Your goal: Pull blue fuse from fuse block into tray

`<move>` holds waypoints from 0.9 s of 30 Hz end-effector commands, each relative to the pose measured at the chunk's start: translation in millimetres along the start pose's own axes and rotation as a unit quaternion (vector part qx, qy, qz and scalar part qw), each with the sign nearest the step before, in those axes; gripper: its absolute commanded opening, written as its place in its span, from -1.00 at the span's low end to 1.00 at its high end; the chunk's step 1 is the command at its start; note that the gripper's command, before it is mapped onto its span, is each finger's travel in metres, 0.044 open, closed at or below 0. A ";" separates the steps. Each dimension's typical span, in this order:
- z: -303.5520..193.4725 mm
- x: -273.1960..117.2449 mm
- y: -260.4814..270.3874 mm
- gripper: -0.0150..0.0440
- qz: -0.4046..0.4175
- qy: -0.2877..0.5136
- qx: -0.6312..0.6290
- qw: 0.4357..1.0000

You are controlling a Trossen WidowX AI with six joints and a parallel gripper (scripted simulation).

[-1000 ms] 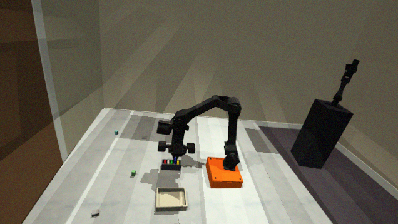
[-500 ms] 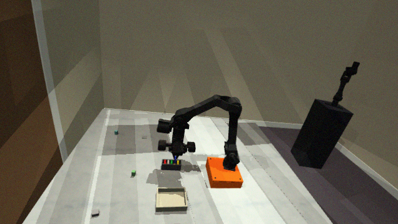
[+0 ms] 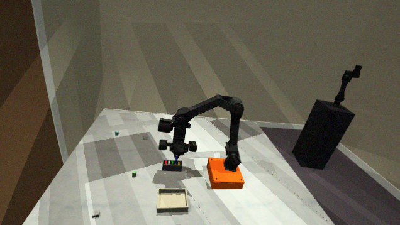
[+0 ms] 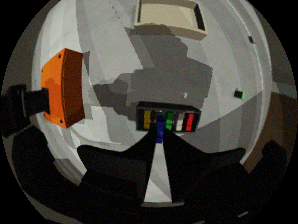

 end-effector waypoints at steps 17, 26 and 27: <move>-0.3 -23.2 0.2 -0.49 -0.003 0.002 0.000 1.000; 40.1 -24.7 -12.4 -0.49 -0.004 0.001 0.000 1.000; 45.7 -24.9 -13.7 -0.49 -0.005 0.000 0.000 1.000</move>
Point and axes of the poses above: the point midway between the two fingers, 35 mm back from their tips, its own x axis out along the fingers, its own y axis across the jaws, z = x × y, the point moved 6 cm from there along -x, back along the fingers, and after that the axes turned 2 degrees about x, right-handed, at the moved point
